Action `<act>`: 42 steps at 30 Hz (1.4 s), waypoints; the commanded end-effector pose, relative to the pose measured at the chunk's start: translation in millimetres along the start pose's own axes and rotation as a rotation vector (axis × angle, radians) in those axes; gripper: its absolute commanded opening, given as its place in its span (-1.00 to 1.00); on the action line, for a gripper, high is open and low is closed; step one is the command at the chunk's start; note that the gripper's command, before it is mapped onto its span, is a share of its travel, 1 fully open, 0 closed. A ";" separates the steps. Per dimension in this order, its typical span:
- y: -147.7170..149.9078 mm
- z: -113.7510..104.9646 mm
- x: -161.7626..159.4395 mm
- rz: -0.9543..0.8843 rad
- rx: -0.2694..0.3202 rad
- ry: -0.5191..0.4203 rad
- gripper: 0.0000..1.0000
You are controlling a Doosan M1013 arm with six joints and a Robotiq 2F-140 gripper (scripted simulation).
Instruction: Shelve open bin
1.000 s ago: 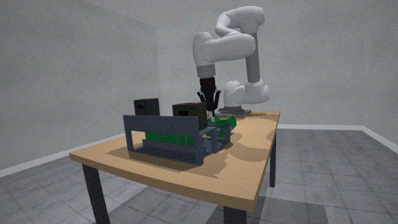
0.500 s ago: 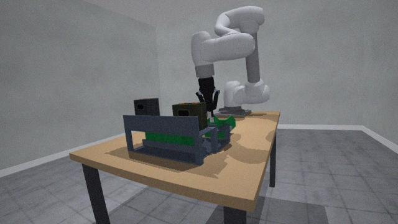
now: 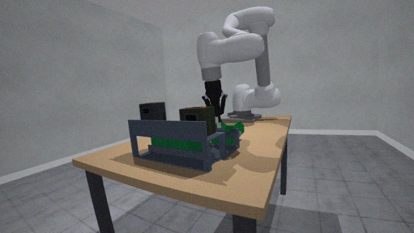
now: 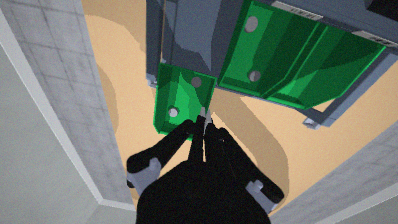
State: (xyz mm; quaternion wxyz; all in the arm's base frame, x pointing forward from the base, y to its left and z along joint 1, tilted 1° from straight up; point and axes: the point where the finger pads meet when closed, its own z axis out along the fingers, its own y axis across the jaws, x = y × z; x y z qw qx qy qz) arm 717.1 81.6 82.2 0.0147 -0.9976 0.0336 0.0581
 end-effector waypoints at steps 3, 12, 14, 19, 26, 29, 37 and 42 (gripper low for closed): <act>0.0 -0.9 6.4 0.000 0.000 0.000 -1.00; 0.0 -1.9 15.0 0.000 0.000 0.000 -1.00; 0.0 -2.1 17.3 0.000 0.000 0.000 -1.00; 0.0 -2.8 23.1 0.000 0.000 0.000 -1.00; 0.0 -3.6 30.7 0.000 0.000 0.000 -1.00; 0.0 -3.7 31.7 0.000 0.000 0.000 -1.00; 0.0 -4.5 38.9 0.000 0.000 0.000 -1.00; 0.0 -5.0 42.7 0.000 0.000 0.000 -1.00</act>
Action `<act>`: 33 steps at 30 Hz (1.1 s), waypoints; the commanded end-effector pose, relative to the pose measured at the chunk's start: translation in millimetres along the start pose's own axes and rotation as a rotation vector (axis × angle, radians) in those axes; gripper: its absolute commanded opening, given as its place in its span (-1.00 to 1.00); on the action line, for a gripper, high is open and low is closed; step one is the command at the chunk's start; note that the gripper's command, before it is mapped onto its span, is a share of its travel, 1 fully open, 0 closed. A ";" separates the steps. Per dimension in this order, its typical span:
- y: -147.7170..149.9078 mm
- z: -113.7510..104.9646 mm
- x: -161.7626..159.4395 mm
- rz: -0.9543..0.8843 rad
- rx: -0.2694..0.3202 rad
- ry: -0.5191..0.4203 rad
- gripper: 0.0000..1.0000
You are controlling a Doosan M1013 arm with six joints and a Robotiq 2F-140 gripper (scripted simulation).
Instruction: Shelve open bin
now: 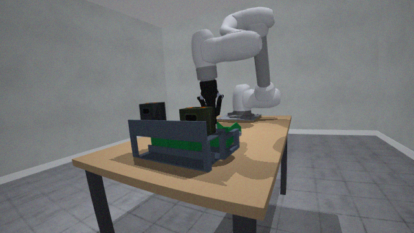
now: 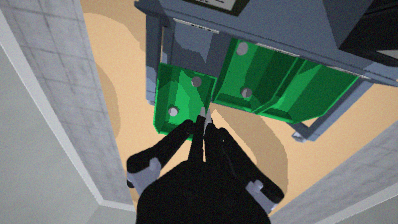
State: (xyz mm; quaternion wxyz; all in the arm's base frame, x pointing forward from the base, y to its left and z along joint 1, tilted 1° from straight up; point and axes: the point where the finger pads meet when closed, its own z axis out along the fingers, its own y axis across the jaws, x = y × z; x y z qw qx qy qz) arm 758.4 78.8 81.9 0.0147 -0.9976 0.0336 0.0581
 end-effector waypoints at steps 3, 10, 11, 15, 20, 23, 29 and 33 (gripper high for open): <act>0.0 -0.5 2.3 0.000 0.000 0.000 -1.00; 0.0 -0.9 6.4 0.000 0.000 0.000 -1.00; 0.0 -1.0 6.8 0.000 0.000 0.000 -1.00; 0.0 -1.2 8.5 0.000 0.000 0.000 -1.00; 0.0 -1.3 9.5 0.000 0.000 0.000 -1.00; 0.0 -1.3 10.3 0.000 0.000 0.000 -1.00; 0.0 -1.5 11.3 0.000 0.000 0.000 -1.00; 0.0 -1.5 11.6 0.000 0.000 0.000 -1.00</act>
